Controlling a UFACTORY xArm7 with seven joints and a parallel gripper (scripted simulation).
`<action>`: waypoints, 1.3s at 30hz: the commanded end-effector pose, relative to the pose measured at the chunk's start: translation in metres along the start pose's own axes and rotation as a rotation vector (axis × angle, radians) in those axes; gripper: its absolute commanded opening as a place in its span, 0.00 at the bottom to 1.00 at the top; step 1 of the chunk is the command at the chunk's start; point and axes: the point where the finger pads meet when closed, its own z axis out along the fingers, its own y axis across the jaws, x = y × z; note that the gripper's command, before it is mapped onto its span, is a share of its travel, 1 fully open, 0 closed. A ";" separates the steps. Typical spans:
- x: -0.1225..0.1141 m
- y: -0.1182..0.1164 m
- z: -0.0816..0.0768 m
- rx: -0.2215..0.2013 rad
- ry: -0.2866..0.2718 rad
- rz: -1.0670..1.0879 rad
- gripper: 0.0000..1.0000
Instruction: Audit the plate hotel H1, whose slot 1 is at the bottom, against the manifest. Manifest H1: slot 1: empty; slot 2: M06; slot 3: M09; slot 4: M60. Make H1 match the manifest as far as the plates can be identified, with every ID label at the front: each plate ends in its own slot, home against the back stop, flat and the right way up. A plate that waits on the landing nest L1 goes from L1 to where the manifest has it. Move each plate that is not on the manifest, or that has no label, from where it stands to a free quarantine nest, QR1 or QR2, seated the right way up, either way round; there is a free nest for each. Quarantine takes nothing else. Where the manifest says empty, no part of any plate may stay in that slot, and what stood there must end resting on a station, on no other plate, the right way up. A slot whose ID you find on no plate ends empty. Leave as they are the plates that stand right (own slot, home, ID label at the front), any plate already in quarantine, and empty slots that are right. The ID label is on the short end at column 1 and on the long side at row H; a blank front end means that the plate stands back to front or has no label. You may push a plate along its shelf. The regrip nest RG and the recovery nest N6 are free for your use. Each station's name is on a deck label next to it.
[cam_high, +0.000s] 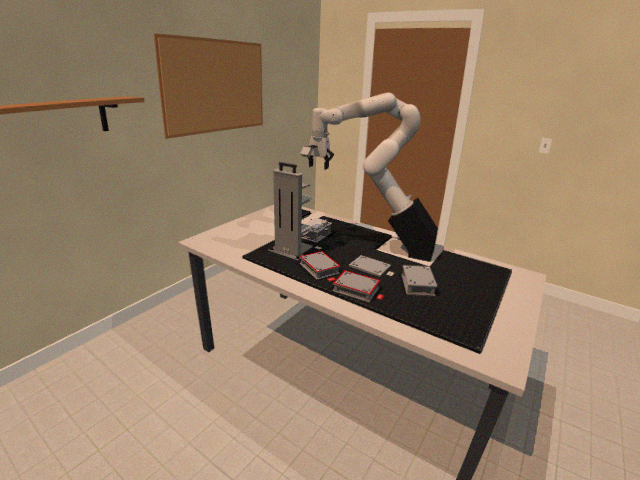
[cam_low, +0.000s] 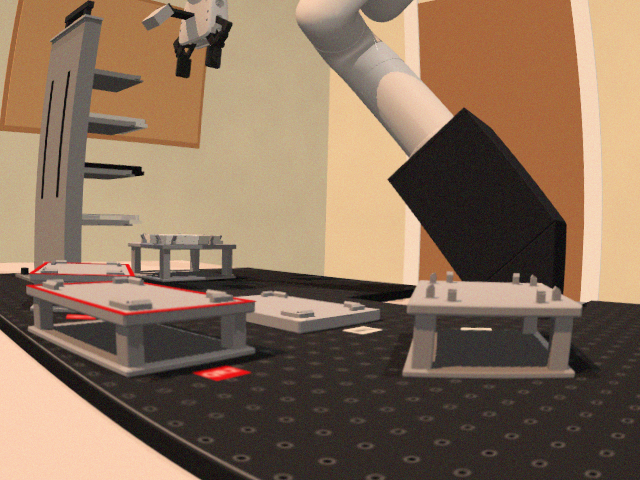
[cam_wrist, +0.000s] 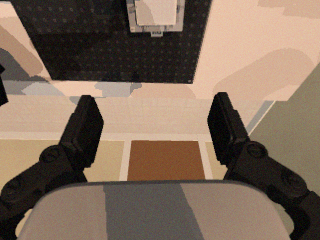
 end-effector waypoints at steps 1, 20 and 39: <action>0.000 0.001 0.003 -0.003 0.001 0.000 1.00; 0.000 0.001 0.031 -0.003 0.001 0.000 1.00; 0.000 0.001 0.060 -0.003 0.001 0.000 1.00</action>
